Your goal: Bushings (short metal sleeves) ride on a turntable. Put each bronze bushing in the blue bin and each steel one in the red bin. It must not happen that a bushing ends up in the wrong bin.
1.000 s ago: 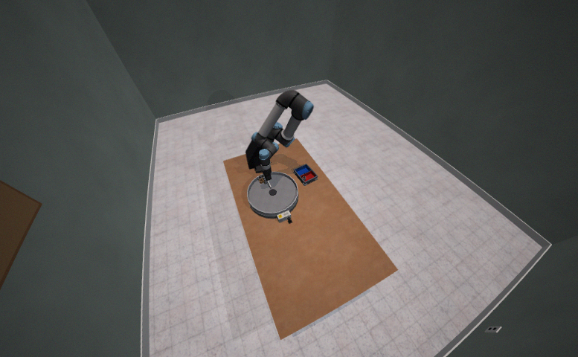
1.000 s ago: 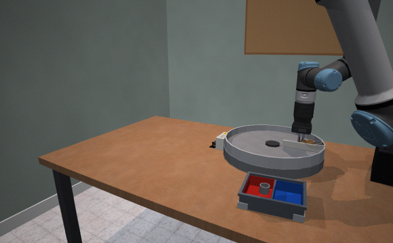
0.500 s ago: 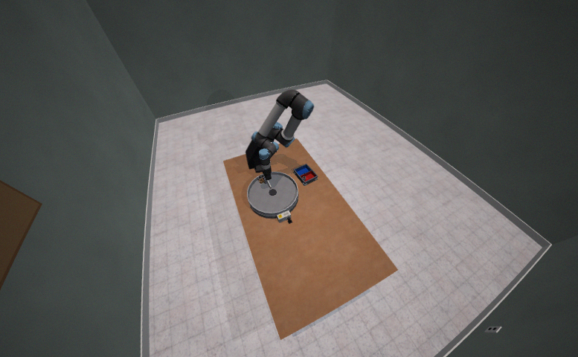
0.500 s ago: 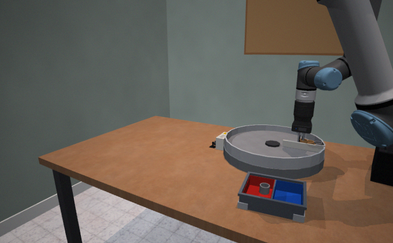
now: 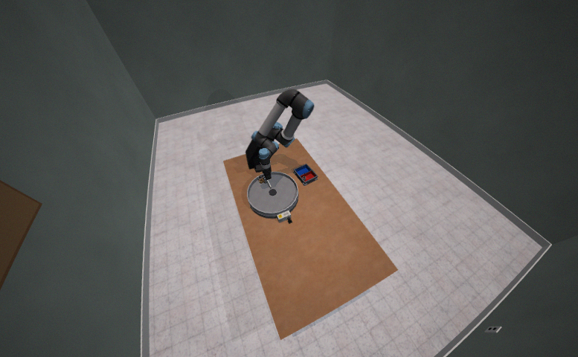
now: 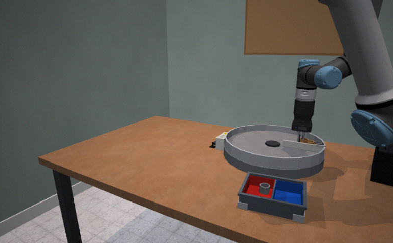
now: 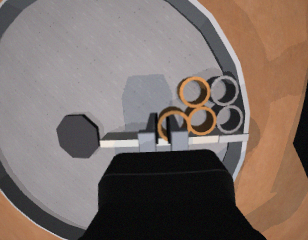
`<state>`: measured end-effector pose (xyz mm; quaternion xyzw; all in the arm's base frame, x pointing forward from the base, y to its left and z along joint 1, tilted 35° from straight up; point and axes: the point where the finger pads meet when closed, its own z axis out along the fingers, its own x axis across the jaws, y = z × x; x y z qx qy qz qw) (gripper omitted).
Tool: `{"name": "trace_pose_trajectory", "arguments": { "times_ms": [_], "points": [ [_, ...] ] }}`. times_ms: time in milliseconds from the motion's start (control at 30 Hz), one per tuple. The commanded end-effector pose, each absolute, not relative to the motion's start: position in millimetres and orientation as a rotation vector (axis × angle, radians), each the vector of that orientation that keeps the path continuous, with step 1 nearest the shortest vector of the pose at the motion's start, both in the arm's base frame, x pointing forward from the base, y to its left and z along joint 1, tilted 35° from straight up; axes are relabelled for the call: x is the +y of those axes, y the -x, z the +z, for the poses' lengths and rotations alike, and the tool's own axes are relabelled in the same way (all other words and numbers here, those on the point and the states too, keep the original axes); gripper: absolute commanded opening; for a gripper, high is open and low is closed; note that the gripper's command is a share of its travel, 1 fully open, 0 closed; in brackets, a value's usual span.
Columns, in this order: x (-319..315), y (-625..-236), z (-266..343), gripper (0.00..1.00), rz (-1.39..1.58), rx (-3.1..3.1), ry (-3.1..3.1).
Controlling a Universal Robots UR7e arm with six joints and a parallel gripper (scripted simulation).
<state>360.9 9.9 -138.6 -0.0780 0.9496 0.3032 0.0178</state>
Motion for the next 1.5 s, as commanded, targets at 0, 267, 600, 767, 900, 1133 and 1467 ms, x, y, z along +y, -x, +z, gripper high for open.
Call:
{"name": "trace_pose_trajectory", "arguments": {
  "times_ms": [0,267,600,767,900,1133,1467],
  "points": [
    [8.5,-361.3,-137.2,0.00,0.941,2.949,0.242],
    [8.0,-361.3,-136.3,0.00,0.941,2.949,0.242],
    [5.8,-361.4,-133.3,0.00,0.941,2.949,0.242],
    [5.1,-361.4,-132.3,0.00,0.941,2.949,0.242],
    [5.1,-361.4,-132.3,0.00,0.941,2.949,0.242],
    [3.4,-361.4,-129.9,0.00,0.941,2.949,0.242],
    [1.6,-361.5,-127.4,0.00,0.941,2.949,0.242]
  ]
}}
